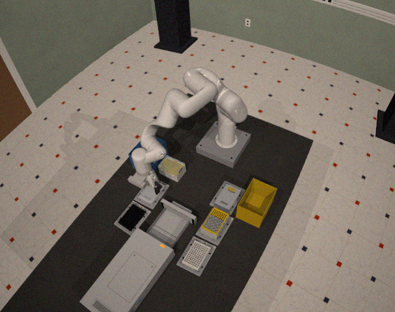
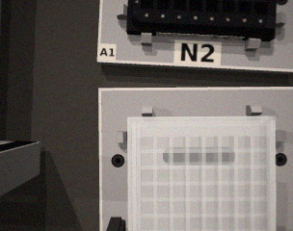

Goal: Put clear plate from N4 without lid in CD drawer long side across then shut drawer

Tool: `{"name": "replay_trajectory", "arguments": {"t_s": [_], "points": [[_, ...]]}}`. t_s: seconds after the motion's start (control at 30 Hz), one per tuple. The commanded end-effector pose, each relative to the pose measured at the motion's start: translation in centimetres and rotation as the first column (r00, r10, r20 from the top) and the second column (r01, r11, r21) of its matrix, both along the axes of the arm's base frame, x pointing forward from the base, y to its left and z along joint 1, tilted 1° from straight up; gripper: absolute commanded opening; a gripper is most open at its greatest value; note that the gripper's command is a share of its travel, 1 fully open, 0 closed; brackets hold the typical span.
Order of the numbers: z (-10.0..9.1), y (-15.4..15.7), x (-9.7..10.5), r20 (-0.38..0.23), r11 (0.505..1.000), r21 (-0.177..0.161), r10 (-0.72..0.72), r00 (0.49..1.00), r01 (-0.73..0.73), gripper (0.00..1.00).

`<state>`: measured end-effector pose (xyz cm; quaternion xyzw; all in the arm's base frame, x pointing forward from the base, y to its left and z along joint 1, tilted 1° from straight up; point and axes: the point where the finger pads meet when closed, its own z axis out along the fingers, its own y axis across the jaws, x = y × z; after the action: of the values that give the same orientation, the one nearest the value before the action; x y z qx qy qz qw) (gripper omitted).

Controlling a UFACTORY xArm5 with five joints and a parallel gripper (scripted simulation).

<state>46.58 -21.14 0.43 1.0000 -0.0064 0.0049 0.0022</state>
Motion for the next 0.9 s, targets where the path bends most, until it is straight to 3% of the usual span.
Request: {"name": "replay_trajectory", "arguments": {"t_s": [0.0,0.87], "points": [[0.1,-0.1,0.2,0.001,1.000,-0.009,0.000,1.000,0.000,1.00],[-1.1,-0.1,0.2,0.001,1.000,-0.009,0.000,1.000,0.000,1.00]]}}
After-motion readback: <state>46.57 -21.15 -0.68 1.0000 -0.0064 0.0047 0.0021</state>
